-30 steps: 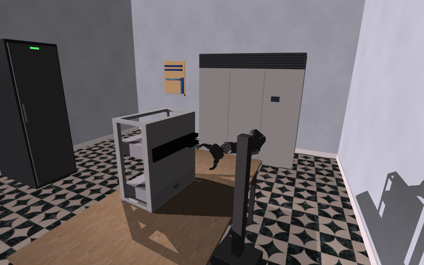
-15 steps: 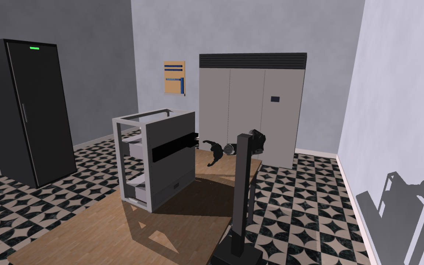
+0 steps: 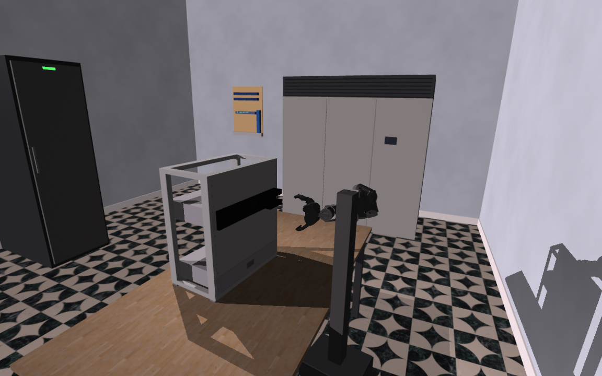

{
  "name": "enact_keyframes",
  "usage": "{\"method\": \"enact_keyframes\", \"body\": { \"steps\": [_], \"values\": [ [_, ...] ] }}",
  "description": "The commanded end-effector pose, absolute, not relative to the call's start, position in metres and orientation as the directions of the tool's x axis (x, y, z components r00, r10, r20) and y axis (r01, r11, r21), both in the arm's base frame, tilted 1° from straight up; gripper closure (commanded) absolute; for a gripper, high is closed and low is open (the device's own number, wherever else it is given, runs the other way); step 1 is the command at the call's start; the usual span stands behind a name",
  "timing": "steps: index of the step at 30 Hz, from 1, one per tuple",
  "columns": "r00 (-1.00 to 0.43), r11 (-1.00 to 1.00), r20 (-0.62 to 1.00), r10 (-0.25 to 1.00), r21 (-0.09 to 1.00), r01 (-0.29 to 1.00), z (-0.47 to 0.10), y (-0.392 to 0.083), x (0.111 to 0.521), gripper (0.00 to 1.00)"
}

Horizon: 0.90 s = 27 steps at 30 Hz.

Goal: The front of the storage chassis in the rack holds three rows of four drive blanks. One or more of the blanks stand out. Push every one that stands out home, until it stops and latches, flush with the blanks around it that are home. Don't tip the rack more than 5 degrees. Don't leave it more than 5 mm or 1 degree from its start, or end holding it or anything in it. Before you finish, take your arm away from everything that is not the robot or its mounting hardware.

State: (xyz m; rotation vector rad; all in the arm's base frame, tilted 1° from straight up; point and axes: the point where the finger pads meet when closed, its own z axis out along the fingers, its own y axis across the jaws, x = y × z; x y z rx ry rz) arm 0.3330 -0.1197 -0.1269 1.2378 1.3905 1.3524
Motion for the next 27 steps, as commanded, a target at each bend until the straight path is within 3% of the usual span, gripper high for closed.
{"method": "enact_keyframes", "body": {
  "steps": [1, 27],
  "values": [
    [-0.159, -0.051, 0.061, 0.985, 0.996, 0.067, -0.121, -0.125, 0.334, 0.0],
    [-0.066, 0.005, -0.006, 0.998, 1.0, -0.01, -0.114, -0.147, 0.332, 0.0]
  ]
}}
